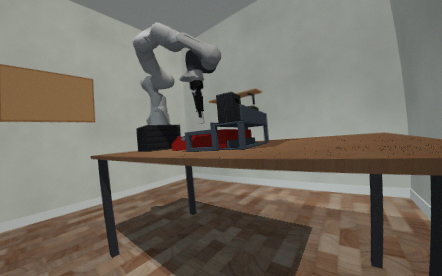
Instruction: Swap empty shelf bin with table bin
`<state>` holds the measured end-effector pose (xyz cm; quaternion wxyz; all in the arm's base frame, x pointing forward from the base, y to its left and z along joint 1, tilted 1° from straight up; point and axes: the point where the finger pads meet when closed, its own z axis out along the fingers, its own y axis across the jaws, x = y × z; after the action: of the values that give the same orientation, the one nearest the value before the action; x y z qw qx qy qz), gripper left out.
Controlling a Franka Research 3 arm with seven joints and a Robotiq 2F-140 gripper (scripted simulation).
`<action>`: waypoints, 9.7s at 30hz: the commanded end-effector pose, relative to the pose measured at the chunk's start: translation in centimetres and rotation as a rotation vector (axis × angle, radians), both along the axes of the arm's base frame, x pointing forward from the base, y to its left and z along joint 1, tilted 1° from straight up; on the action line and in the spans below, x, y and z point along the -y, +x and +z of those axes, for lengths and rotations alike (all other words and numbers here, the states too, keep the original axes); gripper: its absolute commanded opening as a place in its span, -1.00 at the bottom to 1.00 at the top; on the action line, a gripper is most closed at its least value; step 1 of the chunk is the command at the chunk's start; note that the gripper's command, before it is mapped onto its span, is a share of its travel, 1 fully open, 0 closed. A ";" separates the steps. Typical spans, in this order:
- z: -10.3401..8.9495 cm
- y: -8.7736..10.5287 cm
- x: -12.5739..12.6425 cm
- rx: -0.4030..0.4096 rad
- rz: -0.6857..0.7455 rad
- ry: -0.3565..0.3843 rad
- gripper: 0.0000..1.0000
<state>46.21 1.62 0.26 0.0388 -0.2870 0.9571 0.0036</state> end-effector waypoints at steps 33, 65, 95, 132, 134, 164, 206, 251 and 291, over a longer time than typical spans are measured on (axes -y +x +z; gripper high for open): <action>-2.1 3.5 -11.6 -0.022 1.204 -0.082 0.15; -2.1 3.5 -11.6 -0.030 1.236 -0.083 0.15; -5.4 3.6 -11.6 -0.030 1.236 -0.083 0.15; -8.9 3.7 -11.5 -0.030 1.236 -0.083 0.15; -8.9 3.7 -11.5 -0.030 1.236 -0.083 0.15; -8.9 3.8 -11.7 -0.030 1.236 -0.083 0.15; -8.9 3.6 -11.7 -0.030 1.236 -0.083 0.15; -9.8 3.7 -11.7 -0.030 1.236 -0.083 0.15; -10.9 3.7 -11.7 -0.030 1.236 -0.083 0.15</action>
<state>49.83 13.17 -10.48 0.0039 -0.7909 0.6119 -0.0074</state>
